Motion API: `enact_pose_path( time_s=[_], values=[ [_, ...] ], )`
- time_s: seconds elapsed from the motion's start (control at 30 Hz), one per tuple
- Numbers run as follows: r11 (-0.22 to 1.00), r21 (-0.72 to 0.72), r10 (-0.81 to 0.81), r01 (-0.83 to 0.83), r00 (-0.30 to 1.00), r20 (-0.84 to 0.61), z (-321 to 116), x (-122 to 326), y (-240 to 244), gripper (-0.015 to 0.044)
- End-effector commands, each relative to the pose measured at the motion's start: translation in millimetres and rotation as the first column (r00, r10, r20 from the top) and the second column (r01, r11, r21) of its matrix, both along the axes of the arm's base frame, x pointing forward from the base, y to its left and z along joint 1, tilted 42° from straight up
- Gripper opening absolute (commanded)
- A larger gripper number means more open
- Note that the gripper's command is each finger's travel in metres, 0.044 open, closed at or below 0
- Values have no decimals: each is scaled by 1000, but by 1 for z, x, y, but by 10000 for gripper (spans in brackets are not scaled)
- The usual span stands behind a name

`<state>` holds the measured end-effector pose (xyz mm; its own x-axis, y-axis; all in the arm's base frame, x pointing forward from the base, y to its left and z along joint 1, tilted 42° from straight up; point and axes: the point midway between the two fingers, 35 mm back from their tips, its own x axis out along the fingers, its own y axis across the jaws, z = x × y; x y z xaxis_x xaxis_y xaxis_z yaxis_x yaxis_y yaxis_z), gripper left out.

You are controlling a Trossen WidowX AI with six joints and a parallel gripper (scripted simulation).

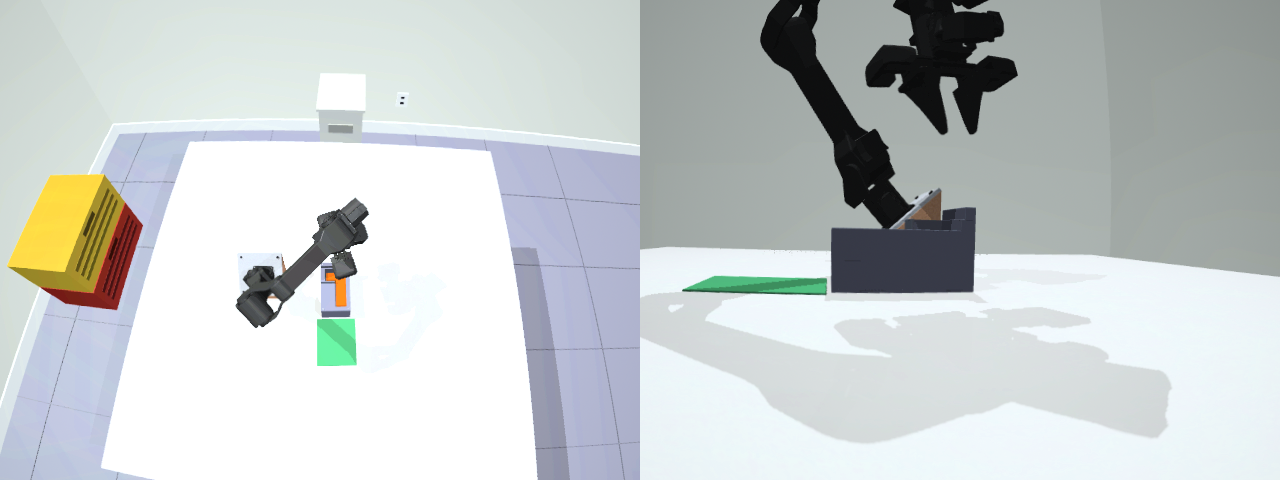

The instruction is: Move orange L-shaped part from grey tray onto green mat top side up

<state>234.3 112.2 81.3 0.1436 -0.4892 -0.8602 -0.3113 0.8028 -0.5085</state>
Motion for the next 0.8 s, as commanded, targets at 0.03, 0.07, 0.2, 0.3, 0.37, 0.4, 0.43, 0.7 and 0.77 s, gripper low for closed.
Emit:
enact_pose_path(
  time_s=[0.03, 0.07, 0.2, 0.3, 0.37, 0.4, 0.43, 0.7, 0.77],
  values=[
    [940, -167, -284, 297, 954, 99, -28, -7, -13, 180],
    [940, -167, -284, 297, 954, 99, -28, -7, -13, 180],
    [940, -167, -284, 297, 954, 99, -28, -7, -13, 180],
    [940, -167, -284, 297, 954, 99, -28, -7, -13, 180],
    [940, -166, -284, 297, 954, 99, -33, -6, -17, 180],
    [940, -166, -284, 297, 954, 99, -38, -5, -21, 180],
    [940, -166, -284, 297, 954, 99, -45, -4, -27, 180],
    [940, -168, -284, 298, 954, 101, -83, -5, -63, 180],
    [940, -168, -284, 298, 954, 101, -83, -5, -63, 180]
  ],
)
